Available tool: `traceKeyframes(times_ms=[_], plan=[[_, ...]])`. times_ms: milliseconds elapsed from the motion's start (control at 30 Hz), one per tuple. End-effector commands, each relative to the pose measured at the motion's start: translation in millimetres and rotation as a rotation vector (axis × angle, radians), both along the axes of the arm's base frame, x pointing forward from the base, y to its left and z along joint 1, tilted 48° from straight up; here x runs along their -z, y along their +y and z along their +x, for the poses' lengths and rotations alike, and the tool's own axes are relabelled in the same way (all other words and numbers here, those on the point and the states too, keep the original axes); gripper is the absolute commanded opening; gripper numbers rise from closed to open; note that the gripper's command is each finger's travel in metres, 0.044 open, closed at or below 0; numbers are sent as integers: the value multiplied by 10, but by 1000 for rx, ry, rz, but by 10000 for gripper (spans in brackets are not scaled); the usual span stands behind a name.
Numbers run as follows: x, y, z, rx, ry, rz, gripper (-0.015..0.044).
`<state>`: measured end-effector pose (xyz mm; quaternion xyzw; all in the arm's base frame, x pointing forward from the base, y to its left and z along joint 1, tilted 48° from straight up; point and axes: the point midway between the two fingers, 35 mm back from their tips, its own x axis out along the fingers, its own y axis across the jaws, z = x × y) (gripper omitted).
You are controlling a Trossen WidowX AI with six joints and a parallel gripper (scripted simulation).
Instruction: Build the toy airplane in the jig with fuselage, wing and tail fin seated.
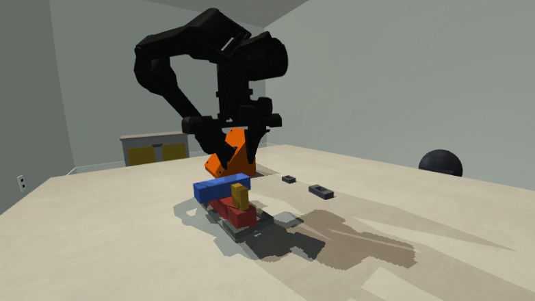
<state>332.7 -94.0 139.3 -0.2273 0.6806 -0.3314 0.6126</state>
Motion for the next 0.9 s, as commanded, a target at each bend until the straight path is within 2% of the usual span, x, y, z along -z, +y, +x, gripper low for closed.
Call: traceKeyframes(times_ms=[0,867], plan=[[-115,141,8,9,17,-1,260],[-143,109,37,9,17,-1,260]])
